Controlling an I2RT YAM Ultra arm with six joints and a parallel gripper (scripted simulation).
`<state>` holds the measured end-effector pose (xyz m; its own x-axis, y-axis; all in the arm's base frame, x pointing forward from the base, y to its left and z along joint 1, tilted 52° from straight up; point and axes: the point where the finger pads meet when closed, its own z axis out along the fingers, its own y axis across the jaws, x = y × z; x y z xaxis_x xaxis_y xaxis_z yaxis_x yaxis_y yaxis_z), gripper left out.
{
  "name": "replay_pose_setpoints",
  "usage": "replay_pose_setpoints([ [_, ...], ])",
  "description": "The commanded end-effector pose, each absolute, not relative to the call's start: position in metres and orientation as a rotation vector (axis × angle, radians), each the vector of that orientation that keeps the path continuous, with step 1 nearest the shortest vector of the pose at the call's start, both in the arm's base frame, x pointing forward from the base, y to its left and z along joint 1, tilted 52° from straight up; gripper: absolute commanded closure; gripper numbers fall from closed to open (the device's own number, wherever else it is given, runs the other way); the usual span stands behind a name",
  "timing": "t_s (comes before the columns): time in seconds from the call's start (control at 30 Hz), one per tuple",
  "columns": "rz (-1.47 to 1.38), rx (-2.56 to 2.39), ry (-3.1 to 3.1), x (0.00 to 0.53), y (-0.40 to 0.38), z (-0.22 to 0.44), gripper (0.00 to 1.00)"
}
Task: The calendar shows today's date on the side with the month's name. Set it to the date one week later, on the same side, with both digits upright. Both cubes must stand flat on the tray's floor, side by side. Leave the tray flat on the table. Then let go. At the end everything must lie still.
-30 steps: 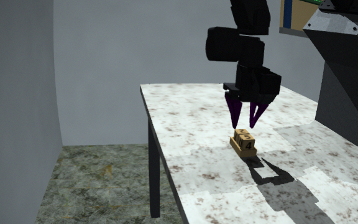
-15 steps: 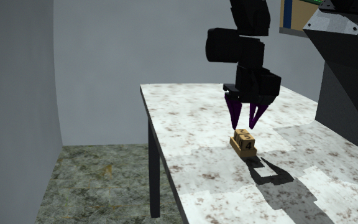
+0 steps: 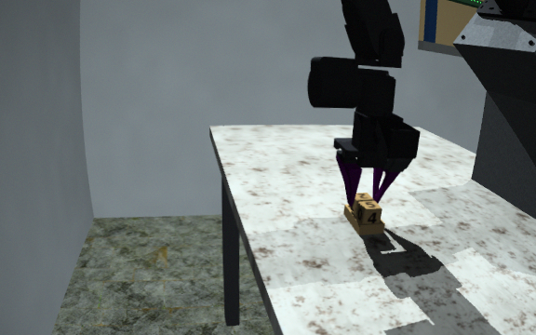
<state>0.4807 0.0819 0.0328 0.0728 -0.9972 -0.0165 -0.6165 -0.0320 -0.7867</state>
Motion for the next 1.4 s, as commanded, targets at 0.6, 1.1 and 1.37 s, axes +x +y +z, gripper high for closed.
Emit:
replay_pose_setpoints([
  [0.6, -0.762, -1.713, 1.596, 0.4864, 0.0847, 0.0335, 0.55],
  [1.1, -0.762, -1.713, 1.596, 0.4864, 0.0847, 0.0335, 0.55],
  [1.37, -0.762, -1.713, 1.596, 0.4864, 0.0847, 0.0335, 0.55],
])
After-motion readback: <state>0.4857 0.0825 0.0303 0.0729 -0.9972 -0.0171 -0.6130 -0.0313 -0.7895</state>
